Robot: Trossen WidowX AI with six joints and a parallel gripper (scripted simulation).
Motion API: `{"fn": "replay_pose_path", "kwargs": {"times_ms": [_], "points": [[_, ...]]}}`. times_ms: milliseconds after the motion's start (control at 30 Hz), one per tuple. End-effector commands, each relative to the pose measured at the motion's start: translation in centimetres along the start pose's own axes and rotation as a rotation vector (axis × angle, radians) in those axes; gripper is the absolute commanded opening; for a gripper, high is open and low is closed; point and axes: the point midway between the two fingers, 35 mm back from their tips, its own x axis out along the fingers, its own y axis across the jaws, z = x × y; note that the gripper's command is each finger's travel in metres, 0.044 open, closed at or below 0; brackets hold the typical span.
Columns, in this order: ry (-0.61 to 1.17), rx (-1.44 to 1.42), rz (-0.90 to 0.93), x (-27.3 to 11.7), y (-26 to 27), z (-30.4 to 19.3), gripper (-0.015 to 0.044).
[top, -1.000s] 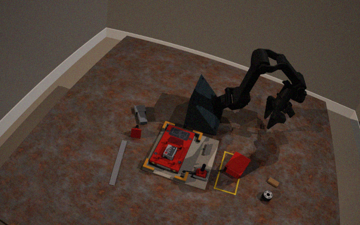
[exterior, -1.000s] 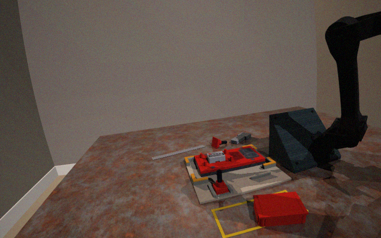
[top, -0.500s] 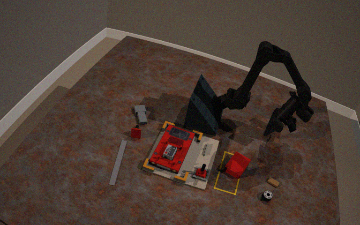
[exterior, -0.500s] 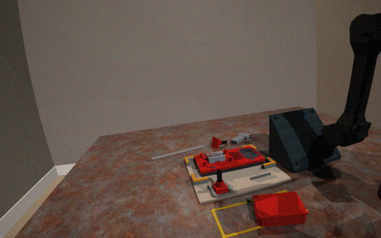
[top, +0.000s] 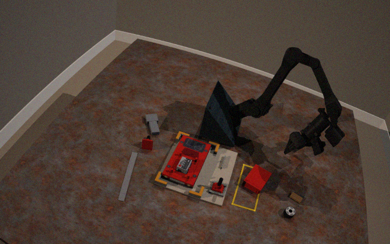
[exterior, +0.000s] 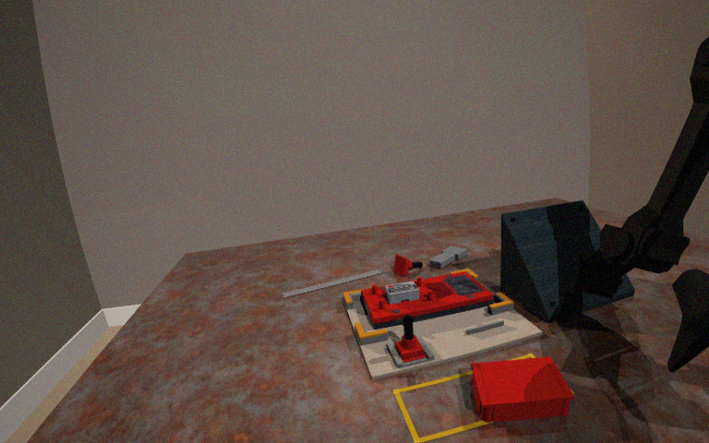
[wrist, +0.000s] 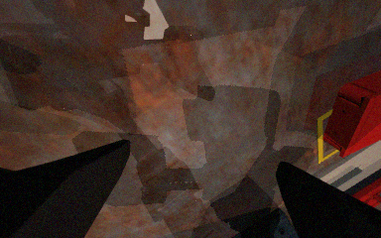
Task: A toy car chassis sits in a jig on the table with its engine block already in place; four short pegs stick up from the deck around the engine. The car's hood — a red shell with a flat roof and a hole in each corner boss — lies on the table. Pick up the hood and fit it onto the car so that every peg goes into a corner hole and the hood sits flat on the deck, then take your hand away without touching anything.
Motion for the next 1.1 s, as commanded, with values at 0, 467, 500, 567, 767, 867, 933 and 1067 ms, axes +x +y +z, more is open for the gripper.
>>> {"fn": "replay_pose_path", "kwargs": {"times_ms": [0,467,500,567,767,867,933,1067], "points": [[0.06,0.079,0.013,0.9,-1.1,0.4,0.044],[0.192,0.489,0.142,3.1,-7.4,2.1,0.044],[0.196,0.52,0.155,3.2,-7.9,2.2,0.044],[0.201,0.583,0.181,3.4,-9.0,2.3,0.044],[0.195,0.776,0.269,3.7,-12.7,2.5,0.044],[0.178,0.874,0.316,3.8,-14.6,2.4,0.044],[0.162,0.939,0.349,3.7,-16.0,2.2,0.044],[0.124,1.053,0.403,3.6,-18.6,1.7,0.044]]}}
